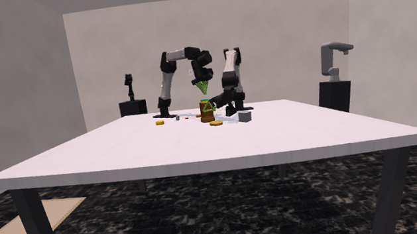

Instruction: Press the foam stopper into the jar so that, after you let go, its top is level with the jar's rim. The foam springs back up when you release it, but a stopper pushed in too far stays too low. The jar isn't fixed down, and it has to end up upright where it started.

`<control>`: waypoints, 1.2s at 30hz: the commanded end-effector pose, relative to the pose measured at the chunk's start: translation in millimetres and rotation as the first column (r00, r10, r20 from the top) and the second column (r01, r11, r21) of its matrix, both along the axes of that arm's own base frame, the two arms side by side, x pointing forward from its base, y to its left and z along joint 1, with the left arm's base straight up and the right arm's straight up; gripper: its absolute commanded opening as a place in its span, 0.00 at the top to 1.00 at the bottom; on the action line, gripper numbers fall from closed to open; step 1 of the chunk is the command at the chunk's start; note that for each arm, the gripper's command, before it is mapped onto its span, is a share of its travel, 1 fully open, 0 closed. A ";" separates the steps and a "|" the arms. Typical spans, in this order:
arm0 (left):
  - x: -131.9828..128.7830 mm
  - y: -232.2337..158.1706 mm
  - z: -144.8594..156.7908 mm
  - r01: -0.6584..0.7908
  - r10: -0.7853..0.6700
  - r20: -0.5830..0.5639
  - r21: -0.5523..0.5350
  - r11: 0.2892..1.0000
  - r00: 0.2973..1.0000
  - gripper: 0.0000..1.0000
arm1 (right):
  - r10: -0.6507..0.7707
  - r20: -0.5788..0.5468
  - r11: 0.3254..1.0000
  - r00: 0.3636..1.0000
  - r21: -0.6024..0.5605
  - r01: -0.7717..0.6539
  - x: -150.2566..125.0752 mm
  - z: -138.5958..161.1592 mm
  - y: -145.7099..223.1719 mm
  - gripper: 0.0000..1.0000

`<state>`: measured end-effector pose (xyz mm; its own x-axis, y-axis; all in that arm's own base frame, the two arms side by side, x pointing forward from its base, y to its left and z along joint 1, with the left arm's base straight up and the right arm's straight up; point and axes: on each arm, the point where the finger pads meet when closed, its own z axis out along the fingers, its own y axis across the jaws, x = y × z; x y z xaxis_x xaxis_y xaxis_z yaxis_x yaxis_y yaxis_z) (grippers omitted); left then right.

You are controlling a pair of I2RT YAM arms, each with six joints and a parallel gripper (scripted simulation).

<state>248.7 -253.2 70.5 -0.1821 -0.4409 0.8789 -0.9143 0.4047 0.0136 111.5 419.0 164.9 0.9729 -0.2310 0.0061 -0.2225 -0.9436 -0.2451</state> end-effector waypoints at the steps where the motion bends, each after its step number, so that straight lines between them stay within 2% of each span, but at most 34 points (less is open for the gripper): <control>1: 0.5 -4.7 -5.8 0.029 -0.028 0.043 -0.010 1.000 0.999 0.36 | 0.000 0.002 1.000 1.000 -0.002 0.000 -2.8 5.6 -0.3 1.00; 4: 0.6 -4.7 -5.9 0.029 -0.028 0.043 -0.010 1.000 0.999 0.36 | 0.002 -0.006 1.000 1.000 -0.030 -0.002 -5.1 -1.7 -8.9 1.00; 12: 0.7 -4.7 -5.9 0.029 -0.028 0.043 -0.010 1.000 0.999 0.36 | -0.002 0.003 1.000 1.000 0.001 0.002 -4.1 10.3 -10.2 1.00; 13: 0.7 -4.7 -5.9 0.029 -0.028 0.043 -0.010 1.000 0.999 0.36 | -0.003 -0.002 1.000 1.000 -0.018 0.003 -3.4 1.1 -8.0 1.00; 19: 0.7 -4.7 -6.0 0.029 -0.028 0.043 -0.010 1.000 0.999 0.36 | -0.003 0.010 1.000 1.000 0.029 0.003 -1.8 9.4 -4.0 1.00; 20: 0.7 -4.7 -6.0 0.029 -0.028 0.043 -0.010 1.000 0.999 0.36 | -0.004 0.001 1.000 1.000 -0.008 0.004 0.4 -9.0 0.5 1.00; 22: 0.7 -4.7 -6.0 0.029 -0.028 0.043 -0.010 1.000 0.999 0.36 | -0.002 -0.004 1.000 1.000 -0.026 0.002 -0.2 -19.9 0.4 1.00; 26: 0.7 -4.7 -6.0 0.029 -0.028 0.043 -0.010 1.000 0.999 0.36 | -0.001 -0.004 1.000 1.000 -0.026 0.001 0.3 -26.7 0.0 1.00; 31: 0.7 -4.7 -6.0 0.029 -0.028 0.043 -0.010 1.000 0.999 0.36 | 0.000 0.014 0.999 1.000 0.037 0.000 0.8 -8.3 -2.2 1.00; 32: 0.7 -4.7 -6.0 0.029 -0.028 0.043 -0.010 1.000 0.999 0.36 | 0.000 0.009 1.000 1.000 0.019 -0.001 1.1 -17.8 -1.5 1.00; 36: 0.7 -4.7 -6.0 0.029 -0.028 0.043 -0.010 1.000 0.999 0.36 | 0.001 0.009 1.000 1.000 0.017 -0.001 1.7 -22.2 -1.6 1.00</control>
<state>248.7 -253.2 70.5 -0.1821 -0.4409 0.8789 -0.9143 0.4047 0.0136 110.5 414.5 139.7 0.9728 -0.2314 0.0066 -0.2237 -0.9471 -0.2302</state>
